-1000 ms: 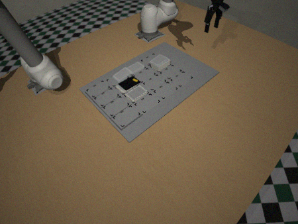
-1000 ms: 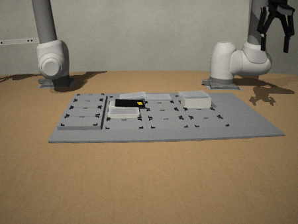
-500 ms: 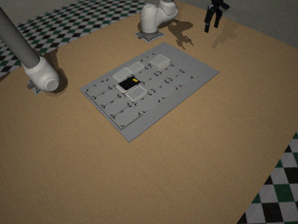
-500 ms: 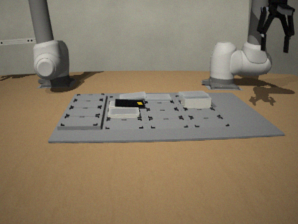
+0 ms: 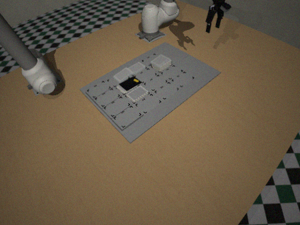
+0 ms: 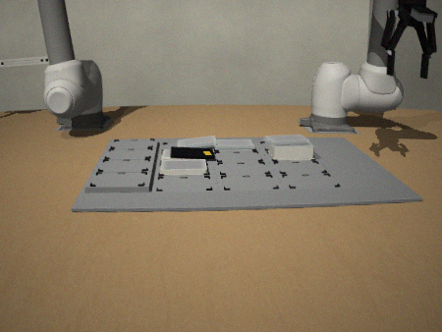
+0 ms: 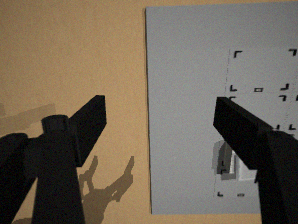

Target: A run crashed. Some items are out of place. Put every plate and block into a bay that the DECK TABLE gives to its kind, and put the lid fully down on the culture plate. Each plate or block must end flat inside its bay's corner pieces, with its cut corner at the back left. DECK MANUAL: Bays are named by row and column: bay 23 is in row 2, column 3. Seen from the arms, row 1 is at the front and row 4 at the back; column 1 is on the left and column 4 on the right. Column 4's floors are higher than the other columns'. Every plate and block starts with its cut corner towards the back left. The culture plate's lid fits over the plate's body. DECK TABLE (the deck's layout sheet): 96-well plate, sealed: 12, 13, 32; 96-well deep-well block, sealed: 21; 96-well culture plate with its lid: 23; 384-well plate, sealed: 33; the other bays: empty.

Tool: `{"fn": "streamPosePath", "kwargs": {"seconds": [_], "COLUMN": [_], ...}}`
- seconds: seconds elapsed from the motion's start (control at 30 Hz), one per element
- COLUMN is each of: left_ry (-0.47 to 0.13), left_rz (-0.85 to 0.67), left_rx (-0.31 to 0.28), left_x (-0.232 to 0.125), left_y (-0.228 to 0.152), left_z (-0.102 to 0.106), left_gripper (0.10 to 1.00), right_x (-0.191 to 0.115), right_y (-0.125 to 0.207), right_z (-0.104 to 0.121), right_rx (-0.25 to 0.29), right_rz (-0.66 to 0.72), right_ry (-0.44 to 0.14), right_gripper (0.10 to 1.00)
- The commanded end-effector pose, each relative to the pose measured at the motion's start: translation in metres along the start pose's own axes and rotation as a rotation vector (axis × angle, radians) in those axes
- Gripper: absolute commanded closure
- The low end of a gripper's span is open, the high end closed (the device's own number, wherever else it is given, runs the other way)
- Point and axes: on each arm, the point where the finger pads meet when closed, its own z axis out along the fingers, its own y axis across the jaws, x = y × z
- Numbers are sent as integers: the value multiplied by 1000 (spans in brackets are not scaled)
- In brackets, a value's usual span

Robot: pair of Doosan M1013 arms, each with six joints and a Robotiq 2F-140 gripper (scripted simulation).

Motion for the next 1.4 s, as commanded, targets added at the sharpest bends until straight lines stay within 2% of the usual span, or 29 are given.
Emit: {"fn": "streamPosePath", "kwargs": {"seconds": [0.0, 0.4, 0.57, 0.83, 1.0, 1.3, 1.37], "left_ry": [2, 2, 3, 3, 3, 3, 3], "left_rz": [0, 0, 167, 170, 337, 341, 407], "left_rx": [0, 0, 1, 1, 1, 1, 1], "left_x": [0, 0, 3, 6, 7, 8, 7], "left_y": [0, 0, 24, 52, 76, 110, 119], "left_z": [-1, -1, 6, 14, 22, 32, 35], "left_gripper": [400, 400, 400, 400, 400, 400, 400], "right_x": [1, 1, 1, 1, 1, 1, 1], "right_y": [3, 3, 3, 3, 3, 3, 3], "right_z": [-1, -1, -1, -1, -1, -1, -1], "right_rx": [1, 1, 1, 1, 1, 1, 1], "right_rz": [0, 0, 0, 0, 0, 0, 0], "right_ry": [1, 1, 1, 1, 1, 1, 1], "right_gripper": [98, 98, 98, 98, 98, 98, 98]}}
